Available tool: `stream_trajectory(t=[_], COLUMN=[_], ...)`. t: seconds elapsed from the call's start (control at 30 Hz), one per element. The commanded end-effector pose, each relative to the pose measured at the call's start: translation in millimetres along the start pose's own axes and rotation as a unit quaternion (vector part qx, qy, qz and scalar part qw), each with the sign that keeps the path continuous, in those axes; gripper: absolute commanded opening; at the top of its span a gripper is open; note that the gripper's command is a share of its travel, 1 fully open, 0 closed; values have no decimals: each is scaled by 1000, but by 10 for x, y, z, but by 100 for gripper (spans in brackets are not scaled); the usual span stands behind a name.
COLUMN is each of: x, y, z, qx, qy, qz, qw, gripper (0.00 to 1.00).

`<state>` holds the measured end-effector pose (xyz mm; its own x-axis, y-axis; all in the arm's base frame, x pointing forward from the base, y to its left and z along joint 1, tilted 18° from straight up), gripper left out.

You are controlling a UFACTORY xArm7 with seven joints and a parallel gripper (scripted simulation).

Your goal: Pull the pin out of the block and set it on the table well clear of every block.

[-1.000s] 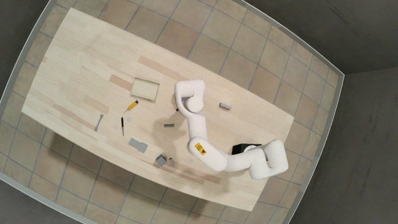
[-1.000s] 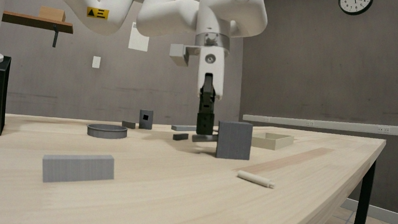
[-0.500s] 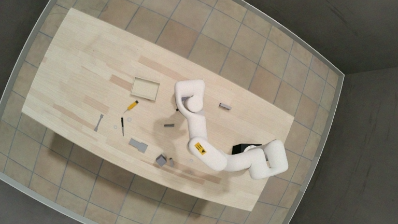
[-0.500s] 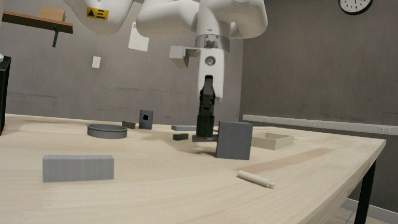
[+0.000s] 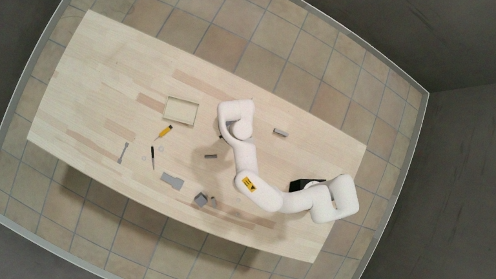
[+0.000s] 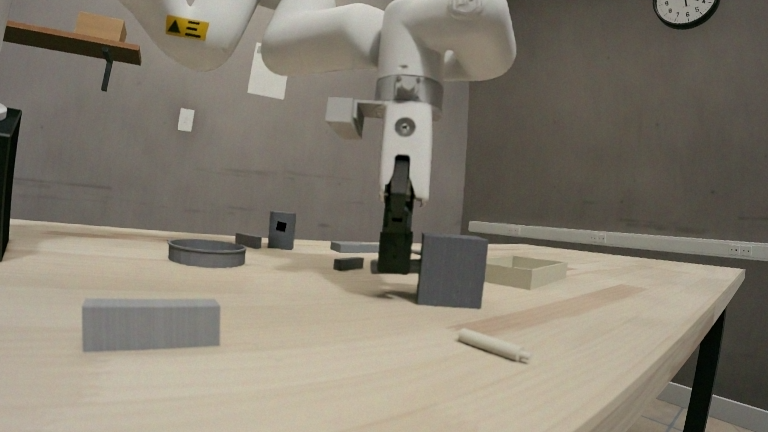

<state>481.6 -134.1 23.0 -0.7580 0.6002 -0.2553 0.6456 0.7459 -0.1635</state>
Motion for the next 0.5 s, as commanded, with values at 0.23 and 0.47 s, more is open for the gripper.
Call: stream_trajectory(t=[0.23, 0.47], x=[-9, -9], y=[1, 1], z=[13, 13], qx=[-1, -1], qy=[-1, -1], qz=[0, 0], qw=[1000, 1000], gripper=[66, 0])
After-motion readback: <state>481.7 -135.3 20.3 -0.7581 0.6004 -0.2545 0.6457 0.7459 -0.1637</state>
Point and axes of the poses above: the point where the finger pads meet when closed, its own z axis out along the fingers, its own y axis across the jaws, x = y × z, the point moved 4 cm from there along -z, back along the fingers, and after that the axes turned 1 degree about z, right-handed, at the moved point
